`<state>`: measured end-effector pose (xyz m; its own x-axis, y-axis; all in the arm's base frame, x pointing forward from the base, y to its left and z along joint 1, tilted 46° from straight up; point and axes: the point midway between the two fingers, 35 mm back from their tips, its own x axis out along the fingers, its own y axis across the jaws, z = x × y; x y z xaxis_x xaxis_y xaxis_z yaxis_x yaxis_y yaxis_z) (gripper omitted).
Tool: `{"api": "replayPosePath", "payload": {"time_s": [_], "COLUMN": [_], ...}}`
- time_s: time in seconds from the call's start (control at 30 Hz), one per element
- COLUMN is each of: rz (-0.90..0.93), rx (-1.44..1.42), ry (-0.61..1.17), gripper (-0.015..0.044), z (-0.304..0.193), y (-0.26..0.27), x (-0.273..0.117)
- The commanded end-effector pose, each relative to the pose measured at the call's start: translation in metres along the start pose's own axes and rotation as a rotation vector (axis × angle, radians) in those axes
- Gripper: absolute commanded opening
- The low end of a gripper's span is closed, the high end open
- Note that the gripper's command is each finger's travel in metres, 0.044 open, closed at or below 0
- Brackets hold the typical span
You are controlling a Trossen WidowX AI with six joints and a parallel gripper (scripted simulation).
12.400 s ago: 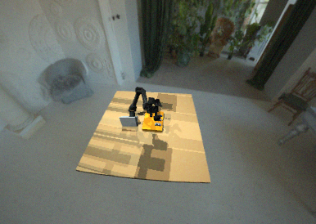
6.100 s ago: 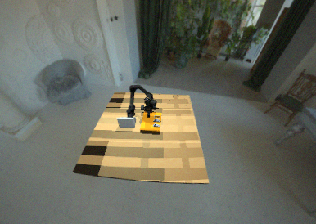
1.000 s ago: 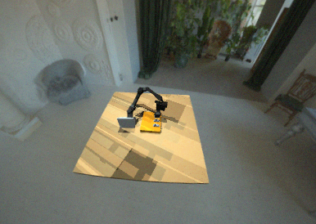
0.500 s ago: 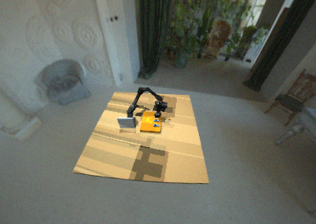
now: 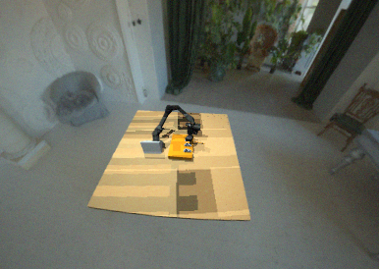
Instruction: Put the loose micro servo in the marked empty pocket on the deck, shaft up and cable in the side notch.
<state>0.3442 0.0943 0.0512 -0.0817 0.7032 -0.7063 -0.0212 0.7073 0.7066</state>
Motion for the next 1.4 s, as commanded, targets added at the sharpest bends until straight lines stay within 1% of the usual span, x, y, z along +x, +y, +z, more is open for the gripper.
{"api": "replayPosePath", "payload": {"time_s": [0.0, 0.67, 0.9, 1.0, 1.1, 1.27, 1.37], "rz": [0.005, 0.005, 0.005, 0.005, 0.004, 0.004, 0.005], "rx": [0.007, 0.007, 0.007, 0.007, 0.007, 0.007, 0.014], "ry": [0.001, 0.001, 0.001, 0.001, 0.001, 0.001, -0.008], "gripper": [0.0000, 0.0000, 0.0184, 0.0187, 0.0187, 0.0187, 0.0266], "z": [-0.001, -0.001, 0.000, 0.000, -0.001, 0.000, -0.013], "y": [0.000, 0.000, 0.000, 0.000, -0.001, -0.001, -0.003], "x": [0.004, 0.018, 0.016, 0.009, -0.016, -0.019, -0.029]}}
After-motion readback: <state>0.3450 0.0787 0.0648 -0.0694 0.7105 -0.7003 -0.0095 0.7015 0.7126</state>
